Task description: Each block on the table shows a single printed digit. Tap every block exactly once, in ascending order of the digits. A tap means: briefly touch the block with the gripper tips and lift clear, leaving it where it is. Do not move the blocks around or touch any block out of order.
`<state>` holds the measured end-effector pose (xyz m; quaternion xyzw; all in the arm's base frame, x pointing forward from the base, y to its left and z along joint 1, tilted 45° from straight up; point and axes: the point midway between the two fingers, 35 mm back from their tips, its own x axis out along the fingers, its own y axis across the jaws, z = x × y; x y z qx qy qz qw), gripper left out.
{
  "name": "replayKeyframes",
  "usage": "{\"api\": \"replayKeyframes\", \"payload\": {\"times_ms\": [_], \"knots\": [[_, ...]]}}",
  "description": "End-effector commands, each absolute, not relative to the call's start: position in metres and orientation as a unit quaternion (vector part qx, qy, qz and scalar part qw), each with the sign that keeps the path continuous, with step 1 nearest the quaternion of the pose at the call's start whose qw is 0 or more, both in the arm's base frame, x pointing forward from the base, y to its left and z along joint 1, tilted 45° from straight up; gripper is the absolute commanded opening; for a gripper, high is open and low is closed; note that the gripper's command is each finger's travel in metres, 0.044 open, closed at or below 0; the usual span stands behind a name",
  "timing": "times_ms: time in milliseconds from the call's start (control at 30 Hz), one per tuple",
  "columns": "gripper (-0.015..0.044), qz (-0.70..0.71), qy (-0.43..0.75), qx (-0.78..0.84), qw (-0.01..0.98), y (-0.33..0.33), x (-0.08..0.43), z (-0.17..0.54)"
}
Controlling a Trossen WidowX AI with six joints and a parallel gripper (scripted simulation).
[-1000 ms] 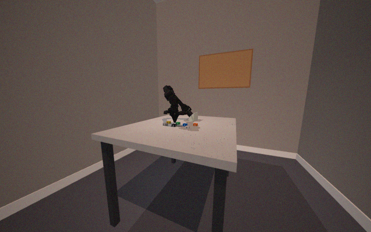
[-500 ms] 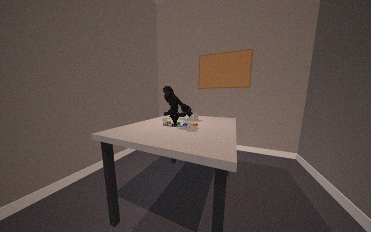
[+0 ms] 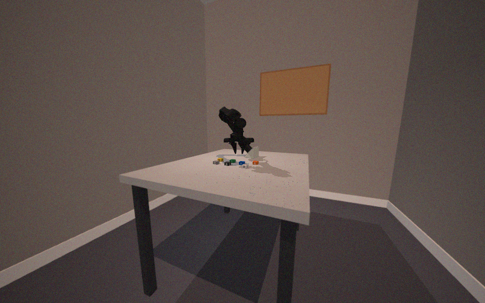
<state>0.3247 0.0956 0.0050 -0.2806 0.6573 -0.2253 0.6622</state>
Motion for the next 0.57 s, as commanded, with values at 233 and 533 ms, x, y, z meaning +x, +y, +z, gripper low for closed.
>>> {"api": "replayKeyframes", "payload": {"times_ms": [233,533], "knots": [[0.04,-0.228,0.668,-0.287,0.647,0.235,0.235,-0.063],[0.04,-0.232,0.668,-0.289,0.646,0.244,0.224,-0.069]]}}
